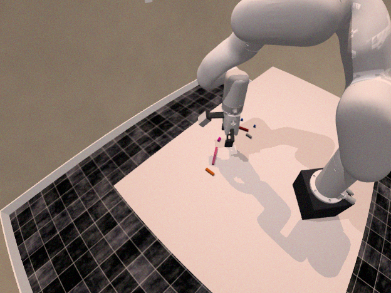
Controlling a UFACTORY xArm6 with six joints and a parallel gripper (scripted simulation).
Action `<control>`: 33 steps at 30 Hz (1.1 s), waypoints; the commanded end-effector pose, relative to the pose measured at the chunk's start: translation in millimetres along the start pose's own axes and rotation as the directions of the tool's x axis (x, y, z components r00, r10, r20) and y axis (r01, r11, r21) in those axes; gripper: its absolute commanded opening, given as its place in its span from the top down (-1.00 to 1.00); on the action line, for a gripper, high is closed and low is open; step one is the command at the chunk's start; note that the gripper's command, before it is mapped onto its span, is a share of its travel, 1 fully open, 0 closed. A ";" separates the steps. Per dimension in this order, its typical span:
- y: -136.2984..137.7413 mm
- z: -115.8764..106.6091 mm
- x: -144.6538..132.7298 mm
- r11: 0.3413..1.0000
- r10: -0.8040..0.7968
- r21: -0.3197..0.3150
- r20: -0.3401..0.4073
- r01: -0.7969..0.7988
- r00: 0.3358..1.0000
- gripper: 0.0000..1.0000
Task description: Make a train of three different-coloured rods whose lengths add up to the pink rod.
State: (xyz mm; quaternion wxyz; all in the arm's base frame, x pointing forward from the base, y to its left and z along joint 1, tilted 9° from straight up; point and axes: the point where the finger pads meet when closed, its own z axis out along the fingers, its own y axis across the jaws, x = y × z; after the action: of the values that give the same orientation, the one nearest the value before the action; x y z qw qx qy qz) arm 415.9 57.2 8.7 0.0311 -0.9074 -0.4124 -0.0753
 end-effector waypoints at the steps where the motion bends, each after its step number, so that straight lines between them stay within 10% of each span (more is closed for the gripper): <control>1: 0.6 -1.0 1.2 1.000 -0.004 -0.002 -0.002 0.004 1.000 -1.00; 15: -34.0 -0.8 37.7 0.878 -0.479 -0.002 0.000 0.479 0.878 -1.00; 21: -55.2 -1.0 56.4 0.715 -0.699 -0.003 0.000 0.699 0.715 -1.00; 33: -56.1 -1.0 57.1 0.707 -0.707 -0.003 0.000 0.707 0.707 -1.00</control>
State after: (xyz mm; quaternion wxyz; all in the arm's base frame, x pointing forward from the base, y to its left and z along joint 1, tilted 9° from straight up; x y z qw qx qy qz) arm 409.5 136.0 17.4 -0.0005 -0.6808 -0.7280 -0.0812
